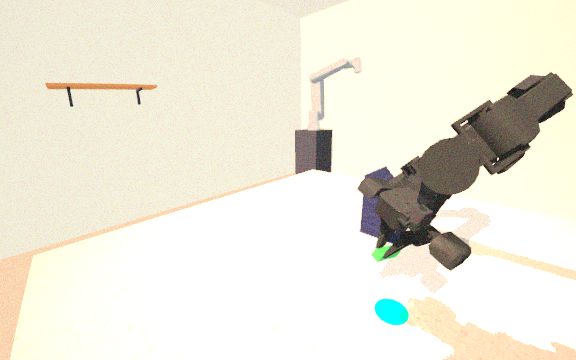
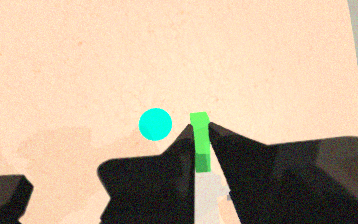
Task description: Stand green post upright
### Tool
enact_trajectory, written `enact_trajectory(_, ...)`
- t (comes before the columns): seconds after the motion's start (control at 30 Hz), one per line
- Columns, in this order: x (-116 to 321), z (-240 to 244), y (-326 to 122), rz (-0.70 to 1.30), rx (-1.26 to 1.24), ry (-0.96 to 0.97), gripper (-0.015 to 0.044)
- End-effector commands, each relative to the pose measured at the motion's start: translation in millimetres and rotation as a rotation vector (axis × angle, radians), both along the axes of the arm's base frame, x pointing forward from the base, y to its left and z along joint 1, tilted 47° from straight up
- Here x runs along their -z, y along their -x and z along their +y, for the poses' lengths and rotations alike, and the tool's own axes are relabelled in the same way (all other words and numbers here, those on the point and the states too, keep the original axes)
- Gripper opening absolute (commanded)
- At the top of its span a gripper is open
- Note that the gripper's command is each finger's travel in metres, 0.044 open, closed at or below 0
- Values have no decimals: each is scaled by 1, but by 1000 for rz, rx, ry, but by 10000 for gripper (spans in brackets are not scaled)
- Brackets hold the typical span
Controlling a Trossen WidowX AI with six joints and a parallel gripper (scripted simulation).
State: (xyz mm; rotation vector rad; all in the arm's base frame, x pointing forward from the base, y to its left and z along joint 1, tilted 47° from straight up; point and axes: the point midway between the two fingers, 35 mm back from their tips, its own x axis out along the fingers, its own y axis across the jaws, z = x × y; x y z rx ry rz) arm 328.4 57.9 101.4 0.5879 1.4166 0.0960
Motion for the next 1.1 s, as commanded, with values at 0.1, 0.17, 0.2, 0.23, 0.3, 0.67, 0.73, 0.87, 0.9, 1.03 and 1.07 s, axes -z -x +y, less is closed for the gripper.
enact_trajectory(0.1,4,1,0,-23,15,37,23)
enact_trajectory(0.17,5,2,0,-31,19,46,23)
enact_trajectory(0.2,5,2,0,-35,21,51,23)
enact_trajectory(0.23,5,2,0,-39,24,56,23)
enact_trajectory(0.3,6,2,0,-47,28,65,23)
enact_trajectory(0.67,8,3,-2,-93,53,112,23)
enact_trajectory(0.73,9,3,-2,-102,58,120,23)
enact_trajectory(0.87,9,4,-2,-120,69,136,23)
enact_trajectory(0.9,9,4,-2,-124,72,140,23)
enact_trajectory(1.03,10,4,-3,-143,83,154,23)
enact_trajectory(1.07,10,4,-3,-147,86,158,23)
